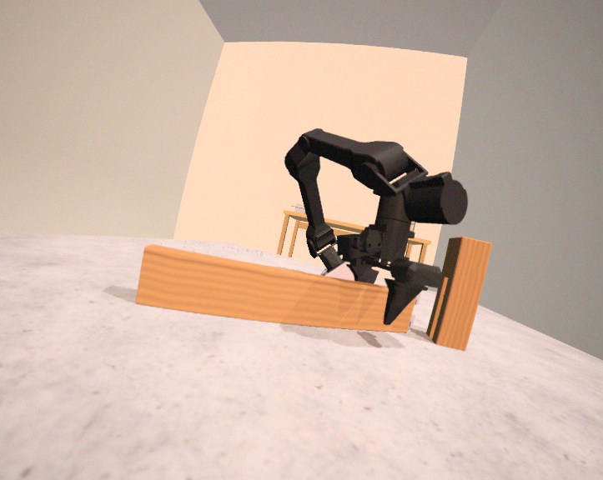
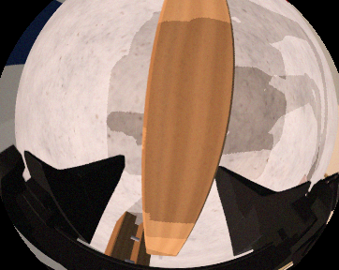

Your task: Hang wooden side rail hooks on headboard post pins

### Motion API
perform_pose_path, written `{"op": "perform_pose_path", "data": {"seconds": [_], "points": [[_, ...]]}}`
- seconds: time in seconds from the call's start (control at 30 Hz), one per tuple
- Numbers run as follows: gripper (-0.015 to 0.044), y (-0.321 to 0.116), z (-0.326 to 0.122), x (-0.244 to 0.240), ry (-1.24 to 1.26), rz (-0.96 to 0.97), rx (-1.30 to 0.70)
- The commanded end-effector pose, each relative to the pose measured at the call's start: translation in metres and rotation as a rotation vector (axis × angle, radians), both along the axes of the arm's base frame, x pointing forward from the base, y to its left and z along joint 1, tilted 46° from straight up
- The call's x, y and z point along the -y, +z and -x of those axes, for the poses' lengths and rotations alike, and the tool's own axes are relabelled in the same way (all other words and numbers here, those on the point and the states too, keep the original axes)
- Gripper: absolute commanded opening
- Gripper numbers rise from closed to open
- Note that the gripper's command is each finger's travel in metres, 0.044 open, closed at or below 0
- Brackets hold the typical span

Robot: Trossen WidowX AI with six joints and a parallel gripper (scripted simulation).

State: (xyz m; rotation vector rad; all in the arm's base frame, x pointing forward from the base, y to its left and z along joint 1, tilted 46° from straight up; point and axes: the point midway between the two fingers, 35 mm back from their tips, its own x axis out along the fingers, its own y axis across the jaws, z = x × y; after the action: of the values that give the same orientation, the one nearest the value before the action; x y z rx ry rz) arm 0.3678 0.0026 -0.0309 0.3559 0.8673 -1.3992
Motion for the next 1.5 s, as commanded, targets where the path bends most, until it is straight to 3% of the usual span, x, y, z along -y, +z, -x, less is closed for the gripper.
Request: {"op": "perform_pose_path", "data": {"seconds": [0.0, 0.23, 0.43, 0.5, 1.47], "points": [[0.0282, -0.0011, 0.0010, 0.0020, 0.001, 0.004, -0.005], [0.0099, -0.0011, 0.0010, 0.0020, 0.001, 0.004, -0.005], [0.0059, -0.0011, 0.0010, 0.0020, 0.001, 0.004, -0.005], [0.0006, -0.0011, 0.0010, 0.0020, 0.001, 0.004, -0.005], [0.0000, 0.0034, 0.0006, 0.0037, -0.131, 0.017, 0.127]]}}
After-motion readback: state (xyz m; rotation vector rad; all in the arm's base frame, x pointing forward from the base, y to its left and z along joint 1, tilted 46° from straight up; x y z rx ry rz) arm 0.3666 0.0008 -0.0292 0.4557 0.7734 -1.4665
